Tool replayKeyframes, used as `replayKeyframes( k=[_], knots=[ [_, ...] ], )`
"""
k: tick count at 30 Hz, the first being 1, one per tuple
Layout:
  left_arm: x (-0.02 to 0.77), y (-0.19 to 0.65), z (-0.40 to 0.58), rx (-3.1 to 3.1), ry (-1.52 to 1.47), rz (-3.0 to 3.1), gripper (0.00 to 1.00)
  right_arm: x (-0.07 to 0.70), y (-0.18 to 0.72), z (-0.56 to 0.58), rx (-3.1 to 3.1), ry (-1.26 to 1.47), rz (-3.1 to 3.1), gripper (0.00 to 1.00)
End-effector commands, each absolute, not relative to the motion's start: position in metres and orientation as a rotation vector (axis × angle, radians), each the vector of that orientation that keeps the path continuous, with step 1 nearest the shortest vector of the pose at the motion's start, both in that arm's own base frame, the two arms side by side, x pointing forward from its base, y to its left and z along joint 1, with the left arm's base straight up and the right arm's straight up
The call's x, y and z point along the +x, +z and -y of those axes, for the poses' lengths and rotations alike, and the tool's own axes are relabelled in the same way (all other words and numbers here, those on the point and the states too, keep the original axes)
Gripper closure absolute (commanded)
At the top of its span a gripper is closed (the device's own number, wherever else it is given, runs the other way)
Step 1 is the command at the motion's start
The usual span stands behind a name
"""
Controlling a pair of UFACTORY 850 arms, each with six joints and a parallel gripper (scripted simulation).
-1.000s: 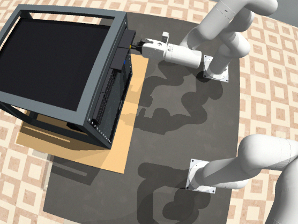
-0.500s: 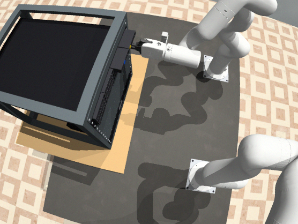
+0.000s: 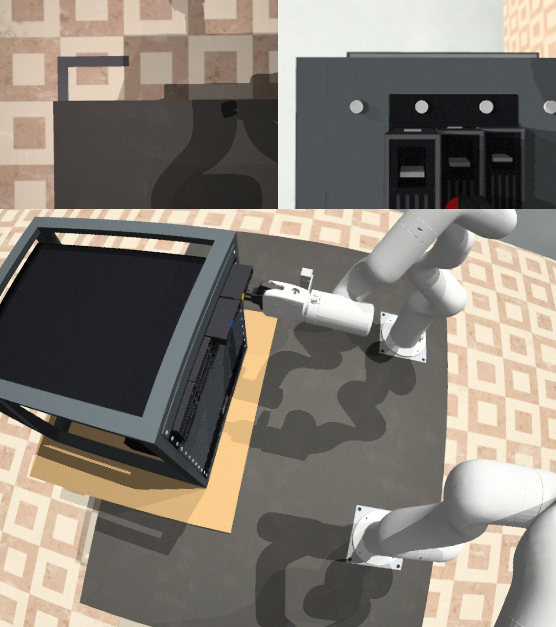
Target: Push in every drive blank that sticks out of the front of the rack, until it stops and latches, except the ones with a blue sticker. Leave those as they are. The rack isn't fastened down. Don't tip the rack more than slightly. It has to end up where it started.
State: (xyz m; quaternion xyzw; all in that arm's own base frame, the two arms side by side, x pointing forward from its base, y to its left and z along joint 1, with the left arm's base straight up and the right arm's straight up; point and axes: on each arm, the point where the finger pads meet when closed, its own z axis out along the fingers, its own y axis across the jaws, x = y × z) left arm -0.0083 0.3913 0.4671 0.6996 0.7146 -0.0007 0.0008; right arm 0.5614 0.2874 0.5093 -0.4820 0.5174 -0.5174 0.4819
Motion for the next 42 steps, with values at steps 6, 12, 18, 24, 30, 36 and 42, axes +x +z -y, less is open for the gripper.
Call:
replayKeyframes(
  k=[6, 12, 18, 24, 30, 36, 42],
  knots=[
    [-0.0083, 0.4680, -0.3917, 2.198, 0.000, -2.245, 0.00, 0.5636, 0.5104, -0.2874, -1.173, -1.261, -1.261, 1.00],
    [-0.0083, 0.4680, -0.3917, 2.198, 0.000, -2.245, 0.00, 0.5636, 0.5104, -0.2874, -1.173, -1.261, -1.261, 1.00],
    [-0.0083, 0.4680, -0.3917, 2.198, 0.000, -2.245, 0.00, 0.5660, 0.5104, -0.2873, -1.173, -1.261, -1.261, 1.00],
    [-0.0083, 0.4680, -0.3917, 2.198, 0.000, -2.245, 0.00, 0.5666, 0.5104, -0.2872, -1.173, -1.261, -1.261, 1.00],
    [-0.0083, 0.4680, -0.3917, 2.198, 0.000, -2.245, 0.00, 0.5668, 0.5104, -0.2872, -1.173, -1.261, -1.261, 1.00],
    [-0.0083, 0.4680, -0.3917, 2.198, 0.000, -2.245, 0.00, 0.5693, 0.5104, -0.2870, -1.173, -1.261, -1.261, 1.00],
    [-0.0083, 0.4680, -0.3917, 2.198, 0.000, -2.245, 0.00, 0.5700, 0.5104, -0.2869, -1.173, -1.261, -1.261, 1.00]
  ],
)
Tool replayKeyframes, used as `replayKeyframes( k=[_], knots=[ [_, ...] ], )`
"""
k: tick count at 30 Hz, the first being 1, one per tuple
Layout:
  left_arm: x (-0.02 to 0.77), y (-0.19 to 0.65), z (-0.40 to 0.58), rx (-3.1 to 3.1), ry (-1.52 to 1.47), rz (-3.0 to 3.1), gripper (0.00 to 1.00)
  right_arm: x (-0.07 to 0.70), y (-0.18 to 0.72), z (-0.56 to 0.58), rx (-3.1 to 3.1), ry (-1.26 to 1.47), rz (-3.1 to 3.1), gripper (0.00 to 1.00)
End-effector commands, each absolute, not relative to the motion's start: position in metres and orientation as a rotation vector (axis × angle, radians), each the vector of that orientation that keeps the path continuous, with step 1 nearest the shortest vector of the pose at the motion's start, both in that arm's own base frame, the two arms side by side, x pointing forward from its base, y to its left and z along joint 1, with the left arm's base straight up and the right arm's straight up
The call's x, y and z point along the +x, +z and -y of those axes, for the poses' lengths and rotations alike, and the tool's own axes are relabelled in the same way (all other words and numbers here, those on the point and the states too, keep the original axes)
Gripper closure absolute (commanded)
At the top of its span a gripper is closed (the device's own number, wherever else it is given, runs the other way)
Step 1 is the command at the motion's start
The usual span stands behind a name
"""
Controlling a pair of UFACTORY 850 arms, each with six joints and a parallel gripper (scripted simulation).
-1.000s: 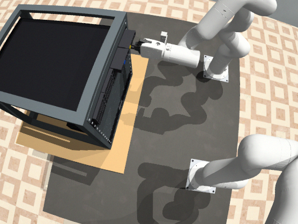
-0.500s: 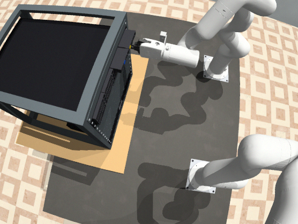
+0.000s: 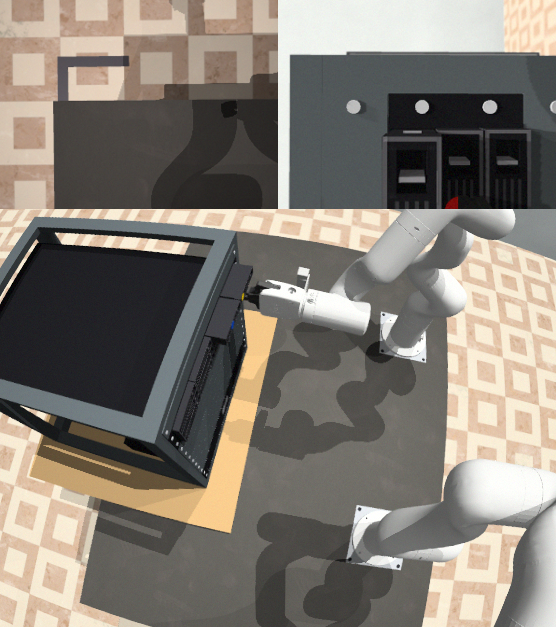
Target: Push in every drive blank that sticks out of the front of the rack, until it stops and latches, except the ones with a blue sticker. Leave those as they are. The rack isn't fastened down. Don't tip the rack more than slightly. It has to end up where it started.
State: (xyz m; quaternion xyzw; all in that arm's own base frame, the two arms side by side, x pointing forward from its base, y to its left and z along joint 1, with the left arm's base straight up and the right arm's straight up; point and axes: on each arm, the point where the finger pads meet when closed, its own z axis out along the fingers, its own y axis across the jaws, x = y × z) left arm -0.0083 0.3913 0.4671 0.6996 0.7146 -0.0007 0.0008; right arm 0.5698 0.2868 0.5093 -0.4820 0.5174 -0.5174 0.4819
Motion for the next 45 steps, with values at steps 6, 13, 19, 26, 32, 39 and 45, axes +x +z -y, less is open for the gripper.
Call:
replayKeyframes(
  k=[6, 13, 19, 26, 32, 39, 45],
  knots=[
    [-0.008, 0.468, -0.392, 2.198, 0.000, -2.245, 0.00, 0.570, 0.510, -0.287, -1.173, -1.261, -1.261, 1.00],
    [-0.008, 0.468, -0.392, 2.198, 0.000, -2.245, 0.00, 0.566, 0.510, -0.287, -1.173, -1.261, -1.261, 1.00],
    [-0.008, 0.468, -0.392, 2.198, 0.000, -2.245, 0.00, 0.541, 0.510, -0.289, -1.173, -1.261, -1.261, 1.00],
    [-0.008, 0.468, -0.392, 2.198, 0.000, -2.245, 0.00, 0.500, 0.510, -0.292, -1.173, -1.261, -1.261, 1.00],
    [-0.008, 0.468, -0.392, 2.198, 0.000, -2.245, 0.00, 0.483, 0.510, -0.293, -1.173, -1.261, -1.261, 1.00],
    [-0.008, 0.468, -0.392, 2.198, 0.000, -2.245, 0.00, 0.475, 0.510, -0.294, -1.173, -1.261, -1.261, 1.00],
    [-0.008, 0.468, -0.392, 2.198, 0.000, -2.245, 0.00, 0.475, 0.519, -0.294, -1.173, -1.261, -1.261, 1.00]
  ],
)
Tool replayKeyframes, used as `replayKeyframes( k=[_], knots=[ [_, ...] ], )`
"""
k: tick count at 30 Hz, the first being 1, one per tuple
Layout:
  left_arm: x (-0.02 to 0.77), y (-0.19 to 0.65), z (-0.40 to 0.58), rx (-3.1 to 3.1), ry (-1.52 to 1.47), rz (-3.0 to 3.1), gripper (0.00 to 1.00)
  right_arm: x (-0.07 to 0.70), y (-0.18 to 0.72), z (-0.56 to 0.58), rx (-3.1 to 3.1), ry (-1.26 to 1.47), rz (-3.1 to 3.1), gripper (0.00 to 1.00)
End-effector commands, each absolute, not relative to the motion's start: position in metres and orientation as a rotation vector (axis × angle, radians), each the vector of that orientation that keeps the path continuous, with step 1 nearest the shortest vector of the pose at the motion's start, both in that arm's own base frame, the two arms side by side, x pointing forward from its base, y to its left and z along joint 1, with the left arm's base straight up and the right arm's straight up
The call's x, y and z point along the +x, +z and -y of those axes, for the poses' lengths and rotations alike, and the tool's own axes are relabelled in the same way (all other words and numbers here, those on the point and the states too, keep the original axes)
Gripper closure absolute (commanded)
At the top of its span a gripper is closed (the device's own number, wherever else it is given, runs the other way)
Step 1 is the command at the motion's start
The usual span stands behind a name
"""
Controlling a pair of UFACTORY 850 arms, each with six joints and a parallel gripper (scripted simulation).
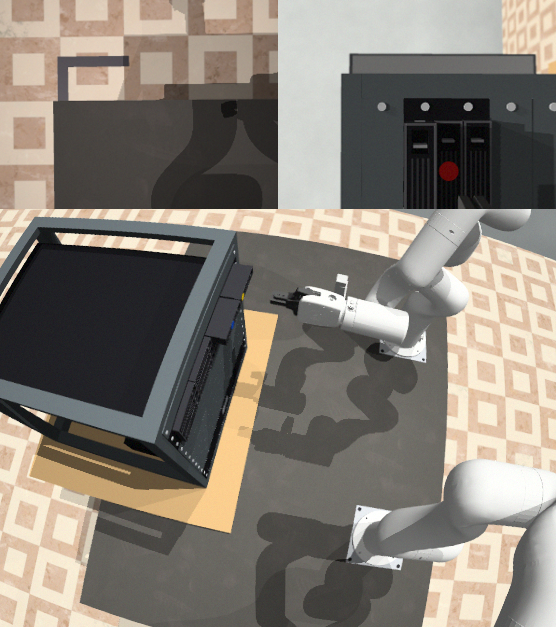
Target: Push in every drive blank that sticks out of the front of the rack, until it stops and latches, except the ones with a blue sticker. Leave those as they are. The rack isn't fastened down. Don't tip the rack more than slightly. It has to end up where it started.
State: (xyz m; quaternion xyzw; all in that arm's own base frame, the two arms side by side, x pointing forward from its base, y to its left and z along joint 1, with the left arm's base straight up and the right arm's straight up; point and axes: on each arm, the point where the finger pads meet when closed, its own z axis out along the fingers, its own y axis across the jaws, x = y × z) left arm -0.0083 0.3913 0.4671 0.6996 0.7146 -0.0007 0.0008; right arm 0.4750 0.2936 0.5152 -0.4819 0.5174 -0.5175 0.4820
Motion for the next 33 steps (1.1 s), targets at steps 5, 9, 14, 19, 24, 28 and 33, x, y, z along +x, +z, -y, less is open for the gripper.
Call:
replayKeyframes(
  k=[5, 9, 14, 19, 24, 28, 33],
  knots=[
    [-0.008, 0.468, -0.392, 2.198, 0.000, -2.245, 0.00, 0.474, 0.543, -0.294, -1.173, -1.261, -1.261, 1.00],
    [-0.008, 0.468, -0.392, 2.198, 0.000, -2.245, 0.00, 0.474, 0.544, -0.294, -1.173, -1.261, -1.261, 1.00],
    [-0.008, 0.468, -0.392, 2.198, 0.000, -2.245, 0.00, 0.491, 0.544, -0.293, -1.173, -1.261, -1.261, 1.00],
    [-0.008, 0.468, -0.392, 2.198, 0.000, -2.245, 0.00, 0.508, 0.544, -0.291, -1.173, -1.261, -1.261, 1.00],
    [-0.008, 0.468, -0.392, 2.198, 0.000, -2.245, 0.00, 0.526, 0.544, -0.290, -1.173, -1.261, -1.261, 1.00],
    [-0.008, 0.468, -0.392, 2.198, 0.000, -2.245, 0.00, 0.527, 0.544, -0.290, -1.173, -1.261, -1.261, 1.00],
    [-0.008, 0.468, -0.392, 2.198, 0.000, -2.245, 0.00, 0.527, 0.544, -0.290, -1.173, -1.261, -1.261, 1.00]
  ],
)
